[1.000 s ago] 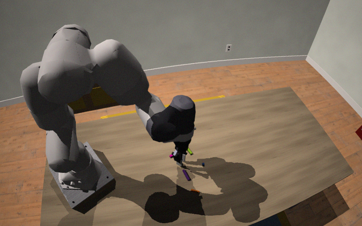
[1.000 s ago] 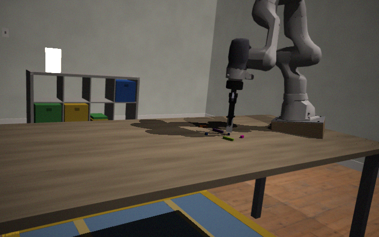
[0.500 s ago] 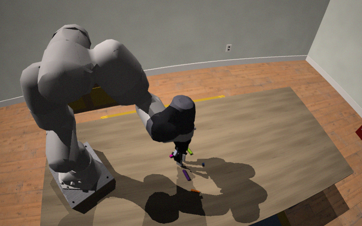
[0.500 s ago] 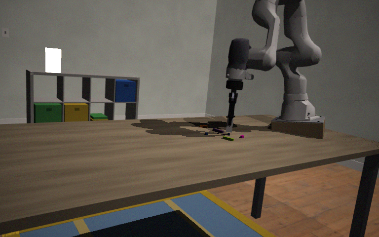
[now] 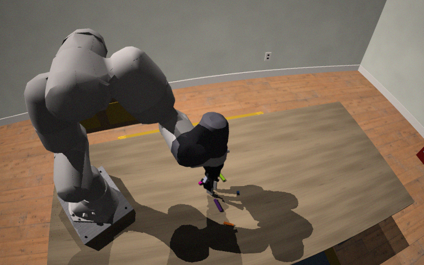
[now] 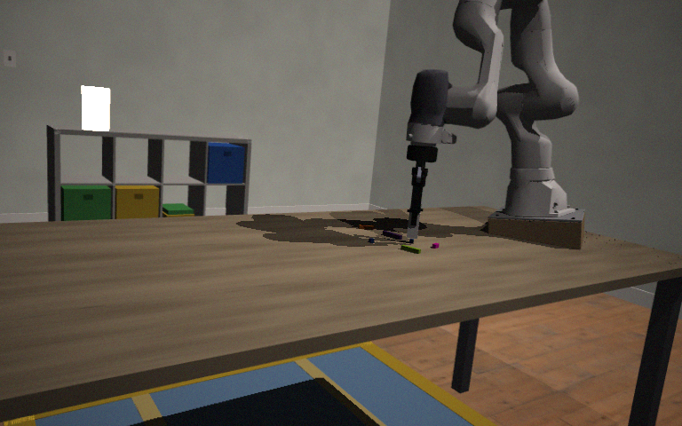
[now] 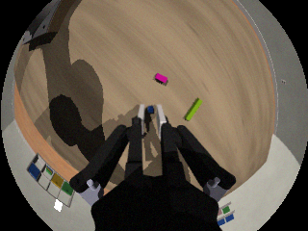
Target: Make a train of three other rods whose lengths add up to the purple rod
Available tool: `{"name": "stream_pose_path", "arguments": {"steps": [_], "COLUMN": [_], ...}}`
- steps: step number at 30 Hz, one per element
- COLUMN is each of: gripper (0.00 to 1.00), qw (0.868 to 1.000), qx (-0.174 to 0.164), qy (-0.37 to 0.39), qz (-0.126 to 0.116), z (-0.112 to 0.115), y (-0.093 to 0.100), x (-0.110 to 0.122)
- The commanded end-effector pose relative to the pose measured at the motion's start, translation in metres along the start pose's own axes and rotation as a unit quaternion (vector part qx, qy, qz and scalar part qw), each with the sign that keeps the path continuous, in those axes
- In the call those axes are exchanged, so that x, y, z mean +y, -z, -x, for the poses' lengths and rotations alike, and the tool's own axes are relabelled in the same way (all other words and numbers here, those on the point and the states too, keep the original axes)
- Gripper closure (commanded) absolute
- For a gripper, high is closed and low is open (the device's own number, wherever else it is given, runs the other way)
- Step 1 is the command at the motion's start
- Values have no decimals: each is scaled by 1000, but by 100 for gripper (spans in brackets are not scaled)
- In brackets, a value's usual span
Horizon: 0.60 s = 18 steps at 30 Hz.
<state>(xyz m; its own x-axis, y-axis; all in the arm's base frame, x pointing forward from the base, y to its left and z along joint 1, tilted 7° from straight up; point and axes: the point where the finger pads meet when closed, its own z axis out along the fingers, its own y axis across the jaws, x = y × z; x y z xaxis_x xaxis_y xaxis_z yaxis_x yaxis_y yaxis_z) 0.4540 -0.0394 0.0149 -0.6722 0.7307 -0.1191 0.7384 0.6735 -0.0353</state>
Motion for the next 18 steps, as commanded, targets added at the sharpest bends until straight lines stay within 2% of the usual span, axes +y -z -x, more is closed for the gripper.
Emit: {"name": "stream_pose_path", "arguments": {"steps": [1,18], "gripper": [85,85], "qw": [1000,1000], "qx": [-1,-1], "qy": [-2,-2], "qz": [0,0], "z": [2,2], "y": [-3,-15], "x": [-1,-1]}}
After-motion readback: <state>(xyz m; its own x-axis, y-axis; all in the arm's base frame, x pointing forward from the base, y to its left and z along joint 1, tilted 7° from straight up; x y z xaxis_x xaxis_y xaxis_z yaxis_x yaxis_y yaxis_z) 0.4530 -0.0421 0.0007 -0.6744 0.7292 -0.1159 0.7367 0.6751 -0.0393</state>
